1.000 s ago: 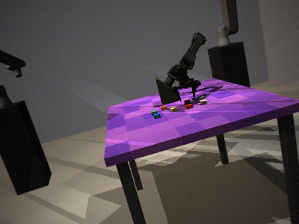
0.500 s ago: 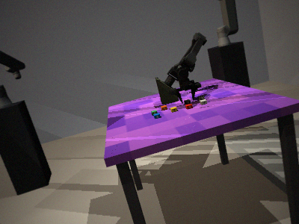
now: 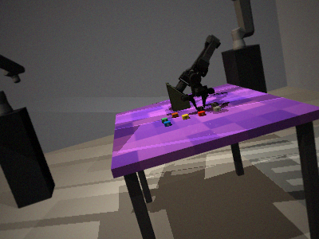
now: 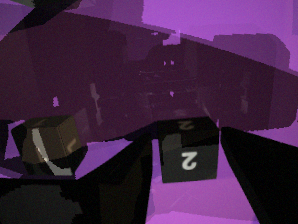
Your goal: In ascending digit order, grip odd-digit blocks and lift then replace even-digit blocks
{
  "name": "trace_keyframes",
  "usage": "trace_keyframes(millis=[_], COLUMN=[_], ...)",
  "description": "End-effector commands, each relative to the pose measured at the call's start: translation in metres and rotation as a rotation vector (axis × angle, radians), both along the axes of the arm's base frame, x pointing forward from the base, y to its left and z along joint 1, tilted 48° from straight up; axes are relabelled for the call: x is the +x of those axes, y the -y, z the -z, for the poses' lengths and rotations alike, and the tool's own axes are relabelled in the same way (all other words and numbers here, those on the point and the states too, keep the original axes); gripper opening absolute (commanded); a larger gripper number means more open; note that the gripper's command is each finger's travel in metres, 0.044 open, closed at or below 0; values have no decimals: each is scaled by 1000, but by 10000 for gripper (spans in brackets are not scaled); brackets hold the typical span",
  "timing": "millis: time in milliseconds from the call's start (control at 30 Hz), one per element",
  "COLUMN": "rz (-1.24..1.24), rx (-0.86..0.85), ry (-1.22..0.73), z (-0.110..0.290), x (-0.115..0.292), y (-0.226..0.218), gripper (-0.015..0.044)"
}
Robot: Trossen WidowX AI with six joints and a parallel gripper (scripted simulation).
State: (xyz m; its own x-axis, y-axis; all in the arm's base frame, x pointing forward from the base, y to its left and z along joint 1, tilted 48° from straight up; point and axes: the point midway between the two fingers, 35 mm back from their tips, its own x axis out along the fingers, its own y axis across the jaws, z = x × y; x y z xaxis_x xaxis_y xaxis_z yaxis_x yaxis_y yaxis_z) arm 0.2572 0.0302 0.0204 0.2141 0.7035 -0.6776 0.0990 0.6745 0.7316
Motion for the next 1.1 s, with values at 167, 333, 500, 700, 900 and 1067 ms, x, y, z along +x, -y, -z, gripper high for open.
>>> trace_keyframes(millis=[167, 333, 500, 700, 900, 1067], rz=[1, 1, 1, 1, 1, 1], rx=[5, 5, 5, 5, 4, 4], ry=[-1, -1, -1, -1, -1, -2], z=[0, 0, 0, 0, -3, -7], x=[0, 0, 0, 0, -1, -2], y=[-1, -1, -1, -1, 3, 7], gripper=[120, 120, 120, 120, 120, 120])
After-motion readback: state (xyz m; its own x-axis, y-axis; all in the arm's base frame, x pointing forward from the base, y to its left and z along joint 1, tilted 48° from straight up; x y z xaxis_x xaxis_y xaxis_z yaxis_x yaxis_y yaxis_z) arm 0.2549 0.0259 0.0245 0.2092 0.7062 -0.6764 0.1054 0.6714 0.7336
